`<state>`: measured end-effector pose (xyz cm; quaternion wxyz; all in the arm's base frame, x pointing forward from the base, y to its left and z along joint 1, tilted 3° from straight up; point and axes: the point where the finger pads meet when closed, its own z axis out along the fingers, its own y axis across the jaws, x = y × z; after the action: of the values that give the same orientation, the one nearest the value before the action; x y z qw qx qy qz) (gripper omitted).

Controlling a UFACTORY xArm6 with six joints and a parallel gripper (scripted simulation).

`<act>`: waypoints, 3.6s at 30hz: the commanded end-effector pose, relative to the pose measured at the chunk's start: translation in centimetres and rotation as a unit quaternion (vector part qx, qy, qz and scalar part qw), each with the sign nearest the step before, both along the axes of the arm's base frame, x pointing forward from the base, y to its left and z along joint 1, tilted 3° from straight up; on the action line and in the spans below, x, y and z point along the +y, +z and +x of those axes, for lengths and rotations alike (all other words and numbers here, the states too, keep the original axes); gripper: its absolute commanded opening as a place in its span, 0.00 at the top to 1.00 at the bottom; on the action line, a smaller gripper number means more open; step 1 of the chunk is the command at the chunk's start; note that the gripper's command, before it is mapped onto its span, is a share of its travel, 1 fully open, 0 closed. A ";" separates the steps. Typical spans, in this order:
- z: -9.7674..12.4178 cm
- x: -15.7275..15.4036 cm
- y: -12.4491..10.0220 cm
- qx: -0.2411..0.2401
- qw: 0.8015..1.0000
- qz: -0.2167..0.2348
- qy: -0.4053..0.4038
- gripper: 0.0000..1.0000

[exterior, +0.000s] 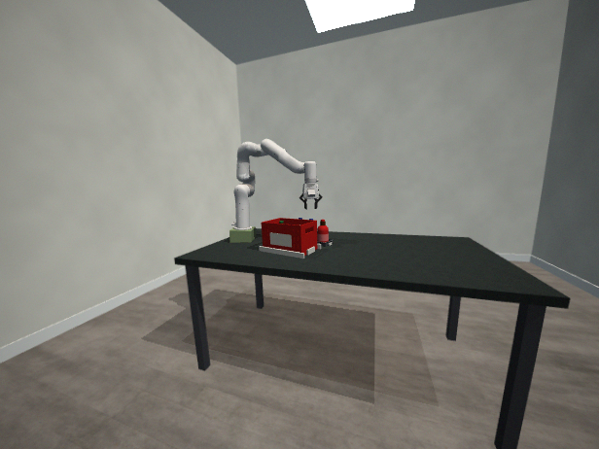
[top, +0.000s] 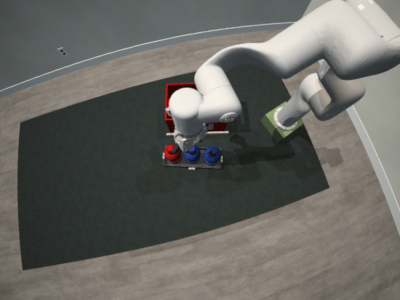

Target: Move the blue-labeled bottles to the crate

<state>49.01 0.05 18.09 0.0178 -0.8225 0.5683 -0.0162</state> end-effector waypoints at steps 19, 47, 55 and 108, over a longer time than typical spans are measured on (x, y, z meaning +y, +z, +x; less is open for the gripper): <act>0.2 0.0 -0.1 -0.002 1.000 0.000 0.000 0.35; 0.3 0.1 -3.1 -0.002 1.000 0.000 0.000 0.35; 0.4 0.1 -4.0 -0.002 1.000 0.000 0.000 0.35; 0.5 0.1 -4.5 -0.002 1.000 0.000 0.000 0.35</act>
<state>49.41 0.13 13.41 0.0177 -0.8226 0.5682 -0.0161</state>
